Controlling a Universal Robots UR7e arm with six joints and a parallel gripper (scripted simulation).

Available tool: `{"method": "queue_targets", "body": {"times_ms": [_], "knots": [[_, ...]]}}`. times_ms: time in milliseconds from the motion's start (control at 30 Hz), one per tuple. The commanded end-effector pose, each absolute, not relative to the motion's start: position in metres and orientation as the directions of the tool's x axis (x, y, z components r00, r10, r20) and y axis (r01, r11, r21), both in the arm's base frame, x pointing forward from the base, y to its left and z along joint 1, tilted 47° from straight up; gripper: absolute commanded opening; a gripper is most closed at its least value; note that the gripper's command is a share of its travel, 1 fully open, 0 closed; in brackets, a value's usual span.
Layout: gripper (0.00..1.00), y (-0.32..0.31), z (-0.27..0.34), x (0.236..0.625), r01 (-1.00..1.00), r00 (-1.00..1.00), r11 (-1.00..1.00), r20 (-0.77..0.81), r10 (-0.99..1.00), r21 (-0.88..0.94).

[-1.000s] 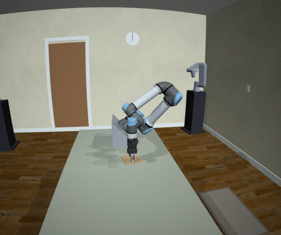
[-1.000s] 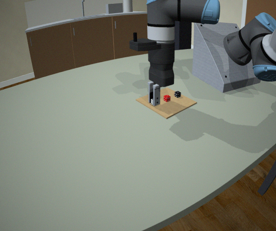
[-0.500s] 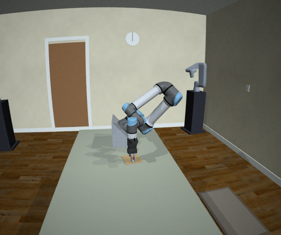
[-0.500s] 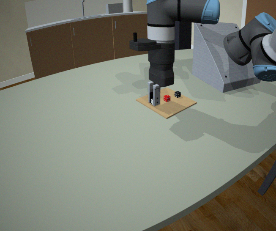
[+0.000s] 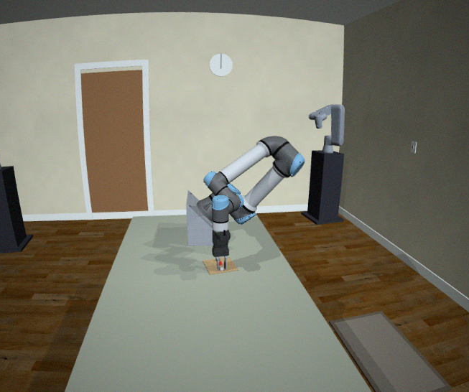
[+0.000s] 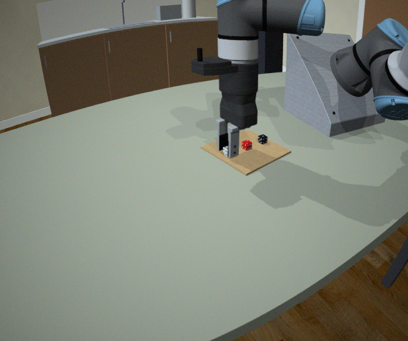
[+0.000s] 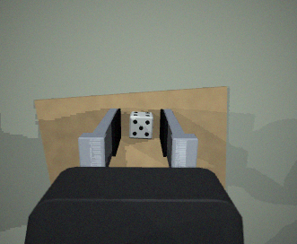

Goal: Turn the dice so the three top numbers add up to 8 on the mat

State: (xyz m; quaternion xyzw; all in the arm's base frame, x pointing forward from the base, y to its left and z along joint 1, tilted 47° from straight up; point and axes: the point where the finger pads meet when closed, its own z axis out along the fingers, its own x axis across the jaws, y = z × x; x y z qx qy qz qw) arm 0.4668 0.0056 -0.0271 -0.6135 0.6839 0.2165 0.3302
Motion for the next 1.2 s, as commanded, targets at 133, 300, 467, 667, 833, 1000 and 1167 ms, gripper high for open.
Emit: {"method": "queue_targets", "body": {"times_ms": [133,300,467,667,833,1000,1167], "knots": [[0.64,0.008,-0.028,0.466,-0.983,-0.031,0.153,-0.720,-0.694,-0.106],[0.64,0.007,-0.028,0.465,-0.983,-0.031,0.153,-0.720,-0.694,-0.106],[0.64,0.004,-0.025,0.465,-0.983,-0.031,0.153,-0.720,-0.694,-0.106],[0.64,-0.011,-0.009,0.461,-0.983,-0.031,0.153,-0.720,-0.694,-0.106],[0.64,-0.030,0.009,0.456,-0.983,-0.031,0.153,-0.720,-0.694,-0.106],[0.64,-0.041,0.020,0.453,-0.983,-0.031,0.153,-0.720,-0.694,-0.106],[0.64,-0.053,0.031,0.450,-0.983,-0.031,0.153,-0.720,-0.694,-0.106]]}}
